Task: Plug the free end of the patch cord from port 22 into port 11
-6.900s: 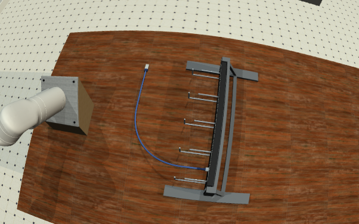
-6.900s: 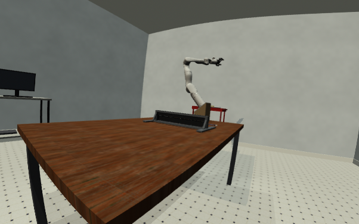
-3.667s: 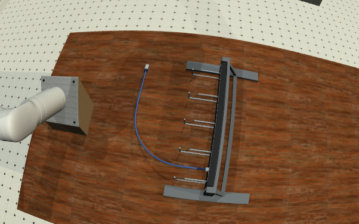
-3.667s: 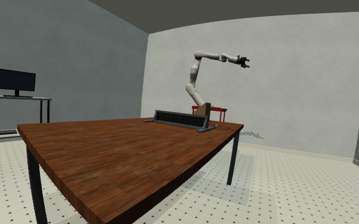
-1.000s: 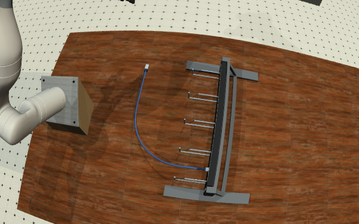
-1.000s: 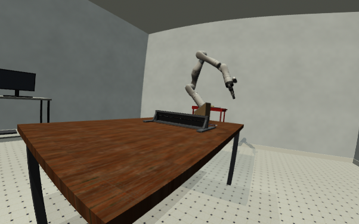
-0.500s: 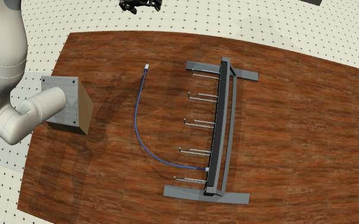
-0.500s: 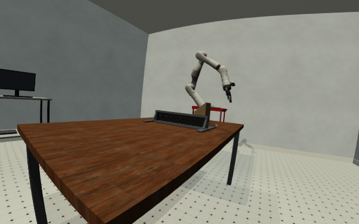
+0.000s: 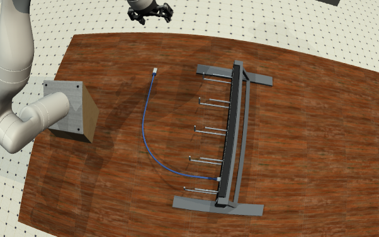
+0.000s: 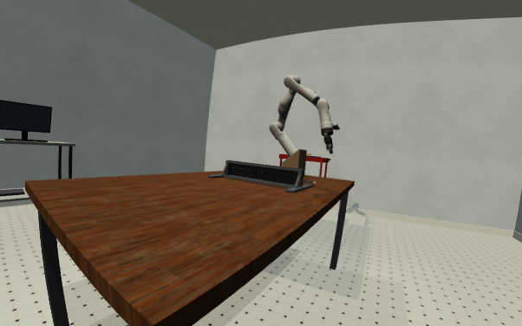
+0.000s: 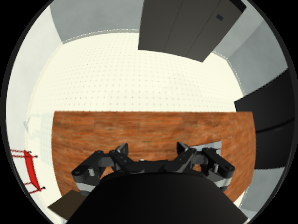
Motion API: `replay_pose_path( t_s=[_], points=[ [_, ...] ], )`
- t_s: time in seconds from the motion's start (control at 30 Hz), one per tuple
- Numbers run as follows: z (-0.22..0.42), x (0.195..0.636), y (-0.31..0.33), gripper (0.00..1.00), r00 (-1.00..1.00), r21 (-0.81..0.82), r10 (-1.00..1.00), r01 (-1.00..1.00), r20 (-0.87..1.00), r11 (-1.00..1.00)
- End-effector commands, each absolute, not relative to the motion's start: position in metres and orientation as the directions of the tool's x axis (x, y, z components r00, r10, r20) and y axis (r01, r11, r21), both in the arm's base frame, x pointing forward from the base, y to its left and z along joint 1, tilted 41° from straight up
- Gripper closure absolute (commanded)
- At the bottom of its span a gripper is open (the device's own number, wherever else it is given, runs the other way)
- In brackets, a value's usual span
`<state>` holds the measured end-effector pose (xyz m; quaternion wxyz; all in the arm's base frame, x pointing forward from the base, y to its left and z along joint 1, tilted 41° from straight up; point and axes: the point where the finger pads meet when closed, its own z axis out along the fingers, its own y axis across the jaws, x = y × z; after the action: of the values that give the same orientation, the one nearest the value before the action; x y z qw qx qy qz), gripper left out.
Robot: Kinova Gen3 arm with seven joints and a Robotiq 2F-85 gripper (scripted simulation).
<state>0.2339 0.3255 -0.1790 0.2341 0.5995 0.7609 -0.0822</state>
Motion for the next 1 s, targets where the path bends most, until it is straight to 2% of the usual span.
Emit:
replay_pose_path(
  t_s=[0.0,0.97],
  points=[
    [-0.182,0.239,0.314,0.0,-0.159,0.149,0.868,0.955,-0.47,0.255],
    [-0.19,0.249,0.263,0.0,-0.129,0.105,0.828,0.97,-0.546,0.22]
  ],
)
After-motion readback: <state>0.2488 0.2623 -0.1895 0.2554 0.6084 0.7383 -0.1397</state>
